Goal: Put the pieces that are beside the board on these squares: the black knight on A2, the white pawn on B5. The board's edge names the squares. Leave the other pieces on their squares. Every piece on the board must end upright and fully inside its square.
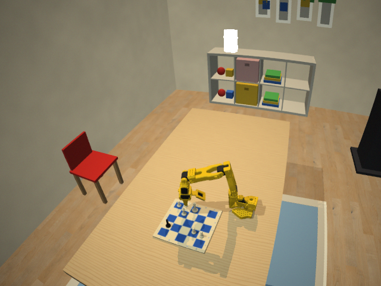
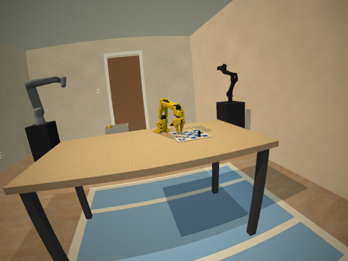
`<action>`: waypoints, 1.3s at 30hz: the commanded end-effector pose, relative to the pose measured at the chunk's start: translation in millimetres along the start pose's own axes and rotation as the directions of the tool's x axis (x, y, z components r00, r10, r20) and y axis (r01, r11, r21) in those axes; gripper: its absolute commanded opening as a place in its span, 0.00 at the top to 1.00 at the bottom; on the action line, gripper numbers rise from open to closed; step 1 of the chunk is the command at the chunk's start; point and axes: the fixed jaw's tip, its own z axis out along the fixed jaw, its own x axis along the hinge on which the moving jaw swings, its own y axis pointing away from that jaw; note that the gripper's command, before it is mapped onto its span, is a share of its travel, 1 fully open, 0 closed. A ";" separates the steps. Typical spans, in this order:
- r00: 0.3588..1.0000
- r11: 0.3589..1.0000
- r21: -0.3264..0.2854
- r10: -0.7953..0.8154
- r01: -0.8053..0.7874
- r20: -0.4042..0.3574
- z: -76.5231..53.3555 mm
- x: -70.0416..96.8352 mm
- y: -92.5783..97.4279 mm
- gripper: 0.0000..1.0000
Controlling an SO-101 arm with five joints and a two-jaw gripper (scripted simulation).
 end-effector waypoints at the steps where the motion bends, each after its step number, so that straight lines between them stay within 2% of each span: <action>1: 0.999 1.000 0.002 -0.001 0.001 0.033 6.6 -5.0 -0.4 1.00; 19: 0.999 1.000 0.002 -0.001 0.001 0.033 9.6 -9.2 -1.4 1.00; 39: 0.999 1.000 0.002 -0.001 0.001 0.033 2.2 -3.7 -2.4 1.00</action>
